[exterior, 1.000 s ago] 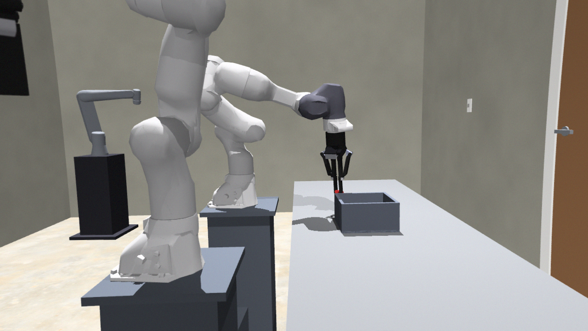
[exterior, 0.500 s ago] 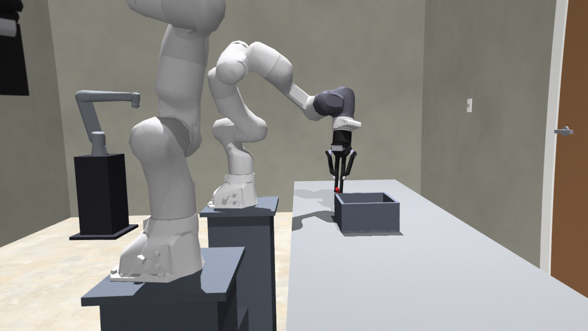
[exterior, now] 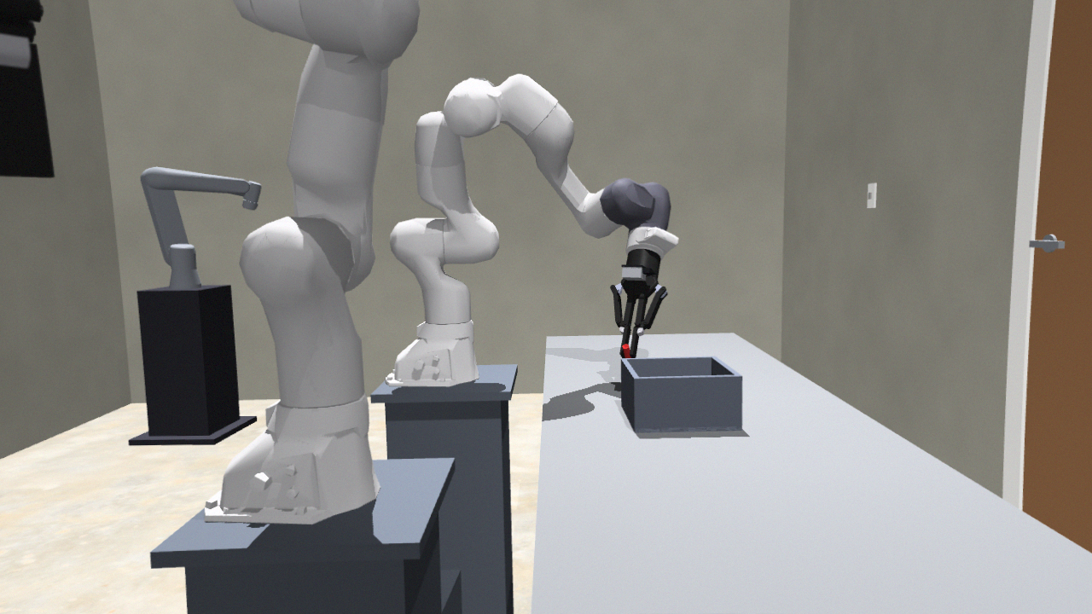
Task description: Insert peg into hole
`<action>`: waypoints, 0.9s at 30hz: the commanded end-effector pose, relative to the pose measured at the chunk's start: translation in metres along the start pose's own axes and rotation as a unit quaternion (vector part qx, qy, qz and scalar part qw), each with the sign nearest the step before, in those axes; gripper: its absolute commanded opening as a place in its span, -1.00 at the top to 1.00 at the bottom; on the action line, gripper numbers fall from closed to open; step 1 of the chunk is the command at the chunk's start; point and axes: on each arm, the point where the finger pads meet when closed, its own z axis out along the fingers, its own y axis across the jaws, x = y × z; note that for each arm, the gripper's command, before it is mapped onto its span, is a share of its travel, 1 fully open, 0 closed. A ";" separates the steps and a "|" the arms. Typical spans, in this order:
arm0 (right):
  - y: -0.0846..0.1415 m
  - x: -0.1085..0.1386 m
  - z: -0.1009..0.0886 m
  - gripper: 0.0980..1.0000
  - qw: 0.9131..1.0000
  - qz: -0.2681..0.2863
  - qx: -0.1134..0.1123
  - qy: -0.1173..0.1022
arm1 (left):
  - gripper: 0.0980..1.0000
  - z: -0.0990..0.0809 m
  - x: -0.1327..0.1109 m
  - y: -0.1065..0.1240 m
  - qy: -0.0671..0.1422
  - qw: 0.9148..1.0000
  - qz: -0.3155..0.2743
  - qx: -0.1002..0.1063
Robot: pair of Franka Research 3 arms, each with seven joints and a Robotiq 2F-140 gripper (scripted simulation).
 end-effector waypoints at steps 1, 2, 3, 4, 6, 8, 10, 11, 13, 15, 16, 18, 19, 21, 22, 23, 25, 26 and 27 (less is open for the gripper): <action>-0.001 0.000 0.000 -1.00 1.000 0.003 0.001 0.001 | 1.00 0.002 0.004 0.003 0.044 0.998 0.032 -0.016; -0.001 0.000 0.000 -1.00 1.000 0.003 0.001 0.001 | 1.00 0.002 0.005 0.003 0.054 0.998 0.033 -0.015; -0.001 0.000 0.000 -1.00 1.000 0.003 0.001 0.001 | 1.00 0.002 0.005 0.003 0.063 0.997 0.032 -0.016; -0.001 0.000 0.000 -1.00 1.000 0.003 0.001 0.001 | 1.00 0.002 0.005 0.003 0.073 0.997 0.032 -0.017; -0.001 0.000 0.000 -1.00 1.000 0.003 0.001 0.001 | 1.00 0.002 0.005 0.003 0.084 0.996 0.032 -0.017; -0.001 0.000 0.000 -1.00 1.000 0.003 0.001 0.001 | 1.00 0.002 0.005 0.003 0.094 0.995 0.032 -0.017; -0.001 0.000 0.000 -1.00 1.000 0.003 0.001 0.001 | 1.00 0.002 0.005 0.003 0.114 0.993 0.031 -0.018; -0.001 0.000 0.000 -1.00 1.000 0.003 0.001 0.001 | 1.00 0.002 0.005 0.003 0.125 0.992 0.031 -0.018; -0.001 0.000 0.000 -1.00 1.000 0.003 0.001 0.001 | 1.00 0.002 0.005 0.003 0.146 0.989 0.031 -0.019; -0.001 0.000 0.000 -1.00 1.000 0.003 0.001 0.001 | 1.00 0.002 0.005 0.003 0.166 0.985 0.031 -0.019; -0.001 0.000 0.000 -1.00 1.000 0.003 0.001 0.001 | 1.00 0.002 0.005 0.003 0.177 0.984 0.030 -0.020; -0.001 0.000 0.000 -1.00 1.000 0.003 0.001 0.001 | 1.00 0.002 0.005 0.003 0.196 0.980 0.030 -0.020; -0.001 0.000 0.000 -1.00 1.000 0.003 0.001 0.001 | 1.00 0.002 0.005 0.003 0.206 0.978 0.030 -0.020; -0.001 0.000 0.000 -1.00 1.000 0.003 0.001 0.001 | 1.00 0.002 0.005 0.003 0.224 0.974 0.029 -0.021; -0.001 0.000 0.000 -1.00 1.000 0.003 0.001 0.001 | 1.00 0.002 0.005 0.003 0.233 0.972 0.029 -0.022; -0.001 0.000 0.000 -1.00 1.000 0.003 0.001 0.001 | 1.00 0.002 0.005 0.003 0.233 0.972 0.029 -0.022; -0.001 0.000 0.000 -1.00 1.000 0.003 0.001 0.001 | 1.00 0.002 0.005 0.003 0.241 0.970 0.029 -0.022; -0.001 0.000 0.000 -1.00 1.000 0.003 0.001 0.001 | 1.00 0.002 0.005 0.003 0.249 0.968 0.029 -0.022; -0.001 0.000 0.000 -1.00 1.000 0.003 0.001 0.001 | 1.00 0.002 0.005 0.003 0.256 0.966 0.029 -0.022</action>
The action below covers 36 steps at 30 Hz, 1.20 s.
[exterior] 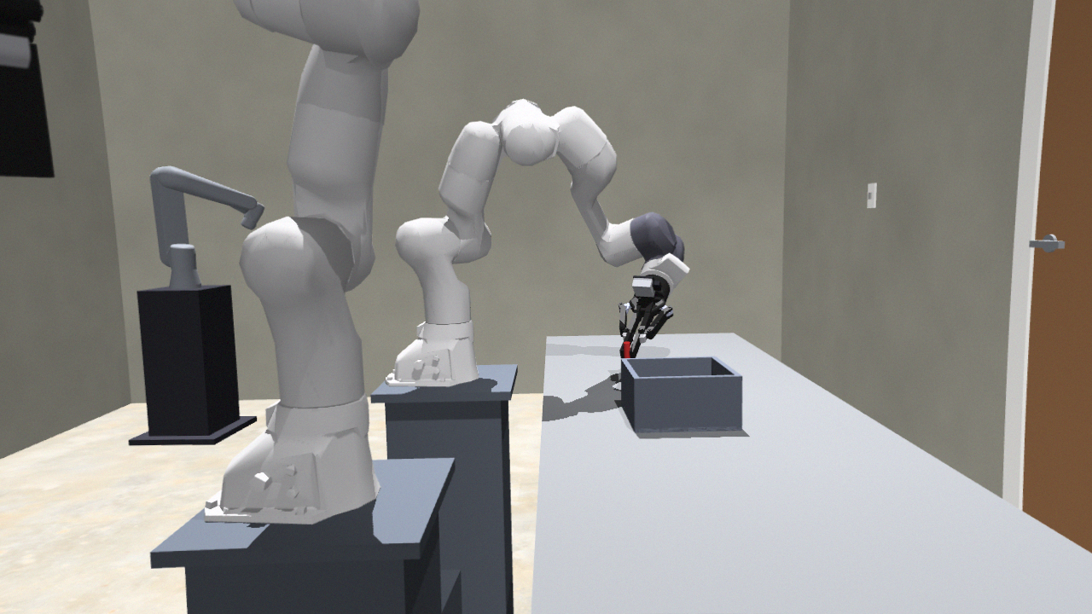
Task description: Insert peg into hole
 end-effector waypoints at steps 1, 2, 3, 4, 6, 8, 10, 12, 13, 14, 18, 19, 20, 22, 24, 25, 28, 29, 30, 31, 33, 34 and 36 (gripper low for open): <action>-0.001 0.000 0.000 -1.00 1.000 0.003 0.001 0.001 | 1.00 0.005 0.013 0.004 0.048 0.998 0.028 -0.011; -0.001 0.000 0.000 -1.00 1.000 0.003 0.001 0.001 | 1.00 0.005 0.013 0.004 0.055 0.998 0.028 -0.012; -0.001 0.000 0.000 -1.00 1.000 0.003 0.001 0.001 | 1.00 0.005 0.013 0.004 0.061 0.998 0.028 -0.012; -0.001 0.000 0.000 -1.00 1.000 0.003 0.001 0.001 | 1.00 0.005 0.013 0.004 0.066 0.997 0.028 -0.012; -0.001 0.000 0.000 -1.00 1.000 0.003 0.001 0.001 | 1.00 0.005 0.013 0.004 0.076 0.997 0.028 -0.013; -0.001 0.000 0.000 -1.00 1.000 0.003 0.001 0.001 | 1.00 0.005 0.013 0.004 0.084 0.996 0.028 -0.013; -0.001 0.000 0.000 -1.00 1.000 0.003 0.001 0.001 | 1.00 0.005 0.013 0.004 0.089 0.996 0.028 -0.013; -0.001 0.000 0.000 -1.00 1.000 0.003 0.001 0.001 | 1.00 0.005 0.013 0.004 0.093 0.995 0.028 -0.013; -0.001 0.000 0.000 -1.00 1.000 0.003 0.001 0.001 | 1.00 0.005 0.013 0.004 0.093 0.995 0.028 -0.013; -0.001 0.000 0.000 -1.00 1.000 0.003 0.001 0.001 | 1.00 0.005 0.013 0.004 0.093 0.995 0.028 -0.013; -0.001 0.000 0.000 -1.00 1.000 0.003 0.001 0.001 | 1.00 0.005 0.013 0.004 0.097 0.995 0.028 -0.013; -0.001 0.000 0.000 -1.00 1.000 0.003 0.001 0.001 | 1.00 0.005 0.013 0.004 0.097 0.995 0.028 -0.013; -0.001 0.000 0.000 -1.00 1.000 0.003 0.001 0.001 | 1.00 0.005 0.013 0.004 0.097 0.995 0.028 -0.013; -0.001 0.000 0.000 -1.00 1.000 0.003 0.001 0.001 | 1.00 0.005 0.013 0.004 0.097 0.995 0.028 -0.013; -0.001 0.000 0.000 -1.00 1.000 0.003 0.001 0.001 | 1.00 0.005 0.013 0.004 0.097 0.995 0.028 -0.013; -0.001 0.000 0.000 -1.00 1.000 0.003 0.001 0.001 | 1.00 0.005 0.013 0.004 0.097 0.995 0.028 -0.013; -0.001 0.000 0.000 -1.00 1.000 0.003 0.001 0.001 | 1.00 0.005 0.013 0.004 0.097 0.995 0.028 -0.013; -0.001 0.000 0.000 -1.00 1.000 0.003 0.001 0.001 | 1.00 0.005 0.013 0.004 0.097 0.995 0.028 -0.013; -0.001 0.000 0.000 -1.00 1.000 0.003 0.001 0.001 | 1.00 0.005 0.013 0.004 0.097 0.995 0.028 -0.013; -0.001 0.000 0.000 -1.00 1.000 0.003 0.001 0.001 | 1.00 0.005 0.013 0.004 0.097 0.995 0.028 -0.013; -0.001 0.000 0.000 -1.00 1.000 0.003 0.001 0.001 | 1.00 0.005 0.013 0.004 0.097 0.995 0.028 -0.013; -0.001 0.000 0.000 -1.00 1.000 0.003 0.001 0.001 | 1.00 0.005 0.013 0.004 0.097 0.995 0.028 -0.013; -0.001 0.000 0.000 -1.00 1.000 0.003 0.001 0.001 | 1.00 0.005 0.013 0.004 0.097 0.995 0.028 -0.013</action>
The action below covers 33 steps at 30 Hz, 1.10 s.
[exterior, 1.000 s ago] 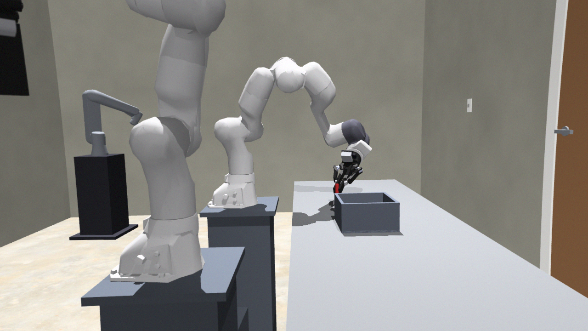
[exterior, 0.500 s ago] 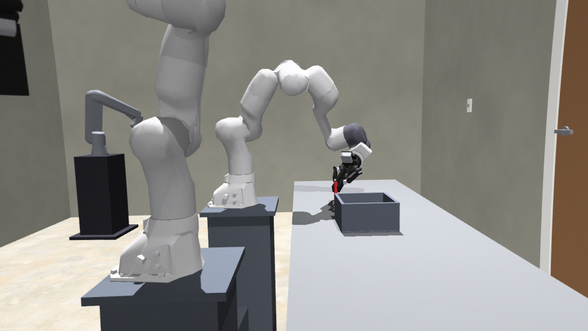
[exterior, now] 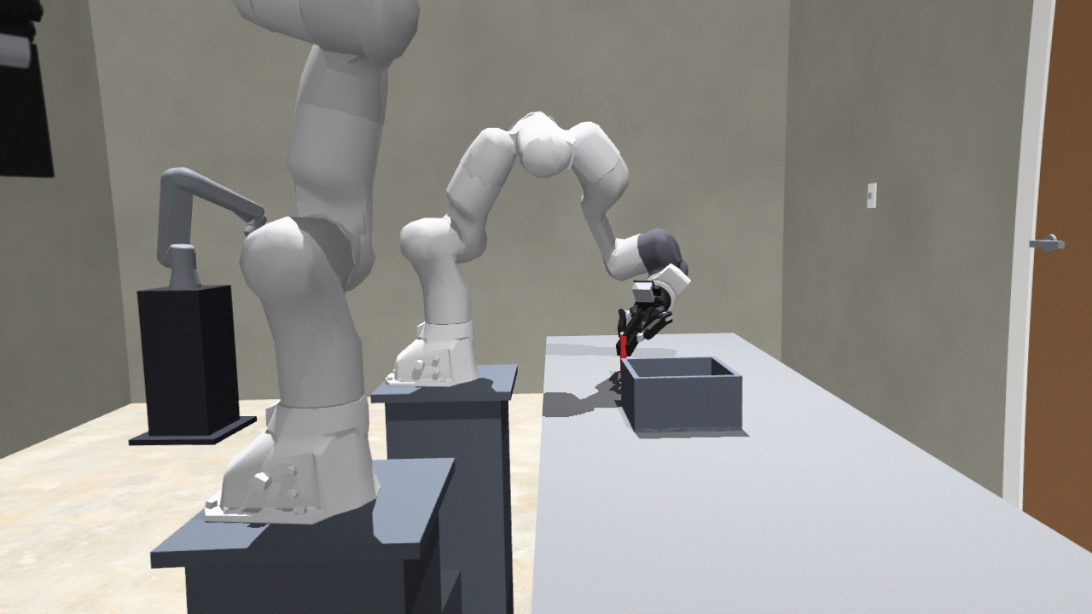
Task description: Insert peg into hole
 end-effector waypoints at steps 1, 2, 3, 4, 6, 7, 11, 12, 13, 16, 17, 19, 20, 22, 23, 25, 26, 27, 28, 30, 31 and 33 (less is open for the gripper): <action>-0.001 0.000 0.000 -1.00 1.000 0.003 0.001 0.001 | 1.00 0.000 0.001 0.000 0.002 1.000 0.003 0.000; -0.001 0.000 0.000 -1.00 1.000 0.003 0.001 0.001 | 1.00 0.000 0.001 0.000 0.002 1.000 0.003 0.000; -0.001 0.000 0.000 -1.00 1.000 0.003 0.001 0.001 | 1.00 0.000 0.001 0.000 0.002 1.000 0.003 0.000; -0.001 0.000 0.000 -1.00 1.000 0.003 0.001 0.001 | 1.00 0.000 0.001 0.000 0.002 1.000 0.003 0.000; -0.001 0.000 0.000 -1.00 1.000 0.003 0.001 0.001 | 1.00 0.000 0.000 0.000 0.002 1.000 0.003 0.000; -0.001 0.000 0.000 -1.00 1.000 0.003 0.001 0.001 | 1.00 0.000 0.000 0.000 0.002 1.000 0.003 0.000; -0.001 0.000 0.000 -1.00 1.000 0.003 0.001 0.001 | 1.00 0.002 -0.003 0.000 0.002 1.000 0.003 0.000; -0.001 0.000 0.000 -1.00 1.000 0.003 0.001 0.001 | 1.00 0.002 -0.003 0.000 0.002 1.000 0.003 0.000; -0.001 0.000 0.000 -1.00 1.000 0.003 0.001 0.001 | 1.00 0.002 -0.005 0.000 0.002 1.000 0.003 0.000; -0.001 0.000 0.000 -1.00 1.000 0.003 0.001 0.001 | 1.00 0.004 -0.010 0.000 0.002 1.000 0.003 0.000; -0.001 0.000 0.000 -1.00 1.000 0.003 0.001 0.001 | 1.00 0.005 -0.012 0.000 0.002 1.000 0.003 0.000; -0.001 0.000 0.000 -1.00 1.000 0.003 0.001 0.001 | 1.00 0.006 -0.017 0.000 0.002 1.000 0.003 0.000; -0.001 0.000 0.000 -1.00 1.000 0.003 0.001 0.001 | 1.00 0.007 -0.019 0.000 0.002 1.000 0.003 0.000; -0.001 0.000 0.000 -1.00 1.000 0.003 0.001 0.001 | 1.00 0.009 -0.023 0.000 0.002 1.000 0.003 0.000; -0.001 0.000 0.000 -1.00 1.000 0.003 0.001 0.001 | 1.00 0.010 -0.025 0.000 0.002 1.000 0.003 0.000; -0.001 0.000 0.000 -1.00 1.000 0.003 0.001 0.001 | 1.00 0.011 -0.028 0.000 0.002 1.000 0.003 0.000; -0.001 0.000 0.000 -1.00 1.000 0.003 0.001 0.001 | 1.00 0.011 -0.030 0.000 0.002 1.000 0.003 0.000; -0.001 0.000 0.000 -1.00 1.000 0.003 0.001 0.001 | 1.00 0.012 -0.031 0.000 0.002 1.000 0.003 0.000; -0.001 0.000 0.000 -1.00 1.000 0.003 0.001 0.001 | 1.00 0.012 -0.031 0.000 0.002 1.000 0.003 0.000; -0.001 0.000 0.000 -1.00 1.000 0.003 0.001 0.001 | 1.00 0.012 -0.032 0.000 0.002 1.000 0.003 0.000; -0.001 0.000 0.000 -1.00 1.000 0.003 0.001 0.001 | 1.00 0.012 -0.033 0.000 0.002 1.000 0.003 0.000; -0.001 0.000 0.000 -1.00 1.000 0.003 0.001 0.001 | 1.00 0.013 -0.034 0.000 0.002 1.000 0.003 0.000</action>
